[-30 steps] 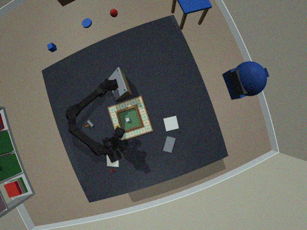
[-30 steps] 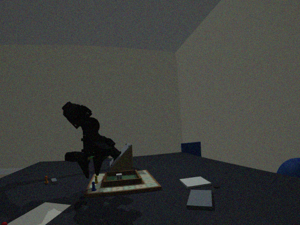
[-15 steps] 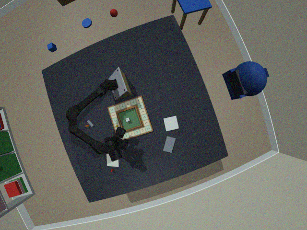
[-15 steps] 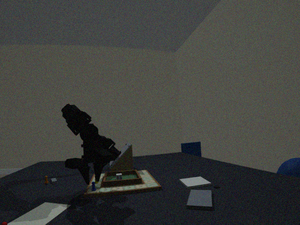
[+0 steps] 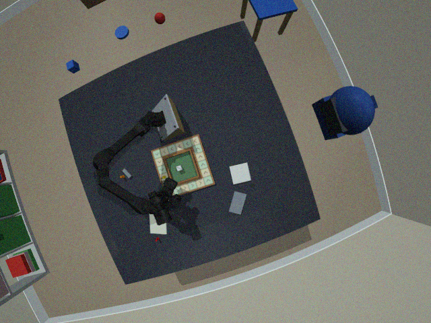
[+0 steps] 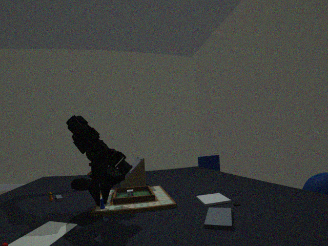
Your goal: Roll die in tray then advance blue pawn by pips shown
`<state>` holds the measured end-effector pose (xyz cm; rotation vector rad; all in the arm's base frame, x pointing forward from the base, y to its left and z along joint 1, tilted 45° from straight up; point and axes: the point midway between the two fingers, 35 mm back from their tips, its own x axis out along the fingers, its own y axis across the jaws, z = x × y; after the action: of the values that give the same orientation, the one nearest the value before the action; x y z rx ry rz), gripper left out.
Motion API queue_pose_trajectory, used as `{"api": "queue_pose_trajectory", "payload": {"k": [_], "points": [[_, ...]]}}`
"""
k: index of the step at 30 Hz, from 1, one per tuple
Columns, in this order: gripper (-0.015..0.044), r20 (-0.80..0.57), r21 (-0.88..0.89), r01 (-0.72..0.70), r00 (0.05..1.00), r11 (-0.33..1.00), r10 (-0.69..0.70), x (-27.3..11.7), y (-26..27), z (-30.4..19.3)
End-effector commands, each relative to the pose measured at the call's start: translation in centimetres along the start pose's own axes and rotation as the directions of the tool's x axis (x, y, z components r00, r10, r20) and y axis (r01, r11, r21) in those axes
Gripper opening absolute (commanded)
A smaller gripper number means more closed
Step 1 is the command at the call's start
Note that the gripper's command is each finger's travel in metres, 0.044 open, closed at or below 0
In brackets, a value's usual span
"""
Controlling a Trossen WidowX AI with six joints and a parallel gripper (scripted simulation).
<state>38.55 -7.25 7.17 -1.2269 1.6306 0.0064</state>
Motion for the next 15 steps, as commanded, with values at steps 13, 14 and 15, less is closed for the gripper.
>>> {"api": "queue_pose_trajectory", "payload": {"k": [13,14,15], "points": [[0.0000,-0.007,-0.011,-0.003,1.000,1.000,0.003,-1.0,0.0,0.3],[0.0000,-0.006,-0.011,-0.004,1.000,1.000,0.004,-1.5,0.0,0.4],[0.0000,-0.005,-0.011,-0.004,1.000,1.000,0.004,-2.1,0.0,0.4]]}}
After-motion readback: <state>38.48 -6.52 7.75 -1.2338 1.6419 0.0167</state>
